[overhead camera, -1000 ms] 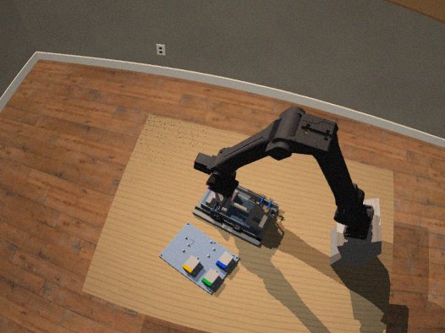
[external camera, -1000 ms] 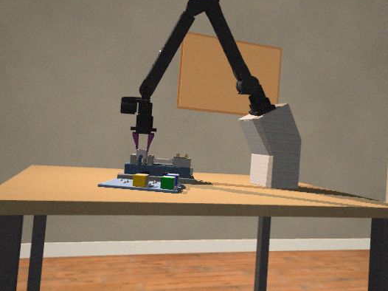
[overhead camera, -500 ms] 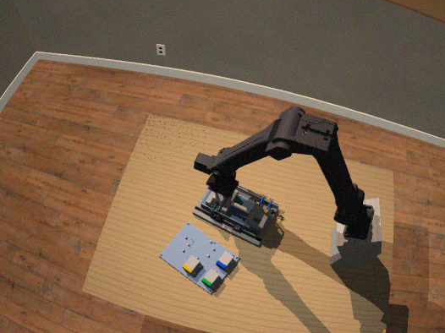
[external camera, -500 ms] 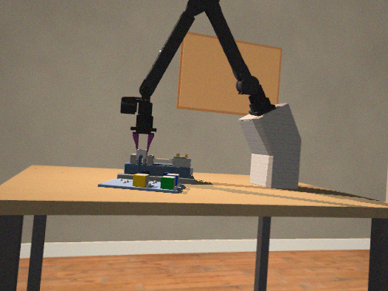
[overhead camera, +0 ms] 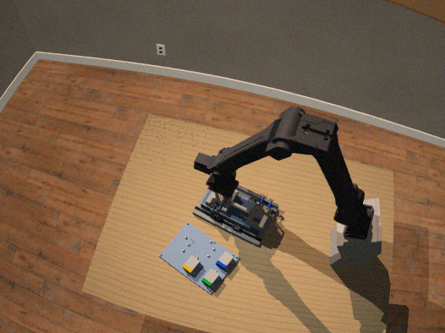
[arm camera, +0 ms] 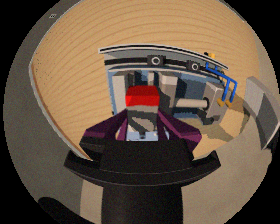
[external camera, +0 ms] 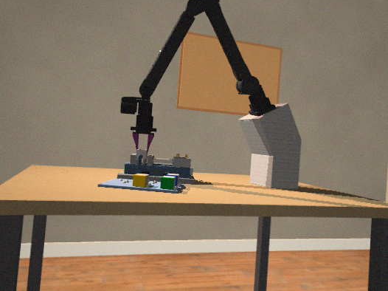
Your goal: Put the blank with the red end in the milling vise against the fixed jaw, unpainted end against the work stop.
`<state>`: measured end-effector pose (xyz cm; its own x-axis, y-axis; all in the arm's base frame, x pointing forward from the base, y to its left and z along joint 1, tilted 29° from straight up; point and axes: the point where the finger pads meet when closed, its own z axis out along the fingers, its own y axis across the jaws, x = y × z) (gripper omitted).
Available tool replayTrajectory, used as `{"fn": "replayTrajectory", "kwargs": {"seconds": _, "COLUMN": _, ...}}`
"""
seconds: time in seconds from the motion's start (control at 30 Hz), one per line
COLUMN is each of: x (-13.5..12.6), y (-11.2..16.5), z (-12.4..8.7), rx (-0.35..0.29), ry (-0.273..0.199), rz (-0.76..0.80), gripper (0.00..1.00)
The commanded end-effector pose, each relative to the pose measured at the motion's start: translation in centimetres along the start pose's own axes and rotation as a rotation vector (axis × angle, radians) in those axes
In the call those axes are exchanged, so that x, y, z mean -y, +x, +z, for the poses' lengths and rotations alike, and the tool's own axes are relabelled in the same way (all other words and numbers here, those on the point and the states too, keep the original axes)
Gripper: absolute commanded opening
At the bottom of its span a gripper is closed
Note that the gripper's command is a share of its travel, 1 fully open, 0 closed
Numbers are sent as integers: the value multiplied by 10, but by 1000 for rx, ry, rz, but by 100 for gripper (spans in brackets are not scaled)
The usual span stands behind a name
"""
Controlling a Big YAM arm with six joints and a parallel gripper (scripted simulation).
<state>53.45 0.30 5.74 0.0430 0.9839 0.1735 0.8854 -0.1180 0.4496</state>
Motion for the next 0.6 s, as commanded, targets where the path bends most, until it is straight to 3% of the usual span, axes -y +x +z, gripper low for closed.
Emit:
{"fn": "replayTrajectory", "kwargs": {"seconds": 0.0, "x": -20, "y": 10, "z": 2, "rx": -8, "ry": -32, "rz": -4, "gripper": 0}}
{"fn": "replayTrajectory", "kwargs": {"seconds": 0.33, "x": -20, "y": 10, "z": 2, "rx": -8, "ry": -32, "rz": -4, "gripper": 0}}
{"fn": "replayTrajectory", "kwargs": {"seconds": 0.37, "x": -20, "y": 10, "z": 2, "rx": -8, "ry": -32, "rz": -4, "gripper": 64}}
{"fn": "replayTrajectory", "kwargs": {"seconds": 0.57, "x": -19, "y": 10, "z": 2, "rx": -7, "ry": -27, "rz": -3, "gripper": 64}}
